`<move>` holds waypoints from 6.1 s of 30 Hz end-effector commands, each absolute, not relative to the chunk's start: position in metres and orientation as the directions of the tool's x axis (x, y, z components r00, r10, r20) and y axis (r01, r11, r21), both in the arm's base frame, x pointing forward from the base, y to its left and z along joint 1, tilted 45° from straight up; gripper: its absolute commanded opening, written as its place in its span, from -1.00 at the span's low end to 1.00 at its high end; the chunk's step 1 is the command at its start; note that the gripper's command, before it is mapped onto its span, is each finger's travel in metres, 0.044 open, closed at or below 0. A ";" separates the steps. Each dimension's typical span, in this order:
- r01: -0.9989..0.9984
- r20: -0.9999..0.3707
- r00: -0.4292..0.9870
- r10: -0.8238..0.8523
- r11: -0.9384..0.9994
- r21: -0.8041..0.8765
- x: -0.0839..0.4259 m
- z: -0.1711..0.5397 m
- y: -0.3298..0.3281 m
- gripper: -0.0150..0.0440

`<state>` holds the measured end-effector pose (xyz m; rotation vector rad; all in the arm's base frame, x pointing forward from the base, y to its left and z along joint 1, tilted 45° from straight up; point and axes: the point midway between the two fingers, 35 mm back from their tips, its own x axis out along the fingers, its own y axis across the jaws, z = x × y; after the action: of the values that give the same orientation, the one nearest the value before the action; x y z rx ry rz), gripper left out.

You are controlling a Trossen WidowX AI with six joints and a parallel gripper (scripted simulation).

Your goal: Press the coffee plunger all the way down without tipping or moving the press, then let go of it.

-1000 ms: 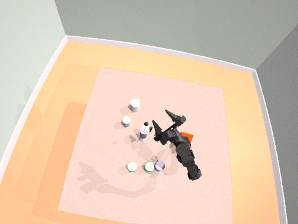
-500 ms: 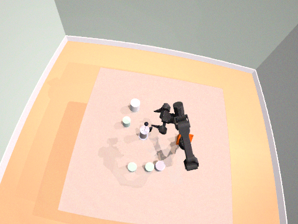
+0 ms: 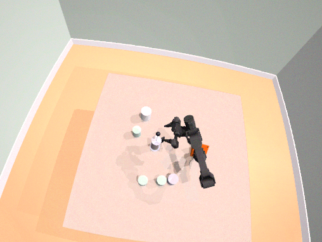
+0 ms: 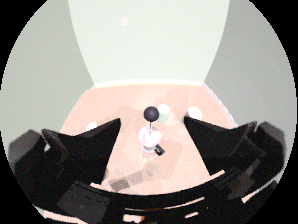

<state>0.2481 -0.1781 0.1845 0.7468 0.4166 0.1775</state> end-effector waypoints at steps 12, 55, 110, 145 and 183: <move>-0.004 -0.311 0.902 0.301 0.725 0.689 0.266 0.175 -0.171 1.00; -0.007 -0.305 0.904 0.299 0.723 0.690 0.287 0.165 -0.160 -0.09; -0.009 -0.300 0.906 0.298 0.722 0.692 0.309 0.107 -0.107 -0.09; -0.010 -0.299 0.906 0.299 0.722 0.692 0.315 0.106 -0.113 -0.09; -0.010 -0.295 0.911 0.288 0.729 0.684 0.315 0.107 -0.118 0.62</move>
<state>0.3152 -0.1171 0.1081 0.7410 0.3997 0.1744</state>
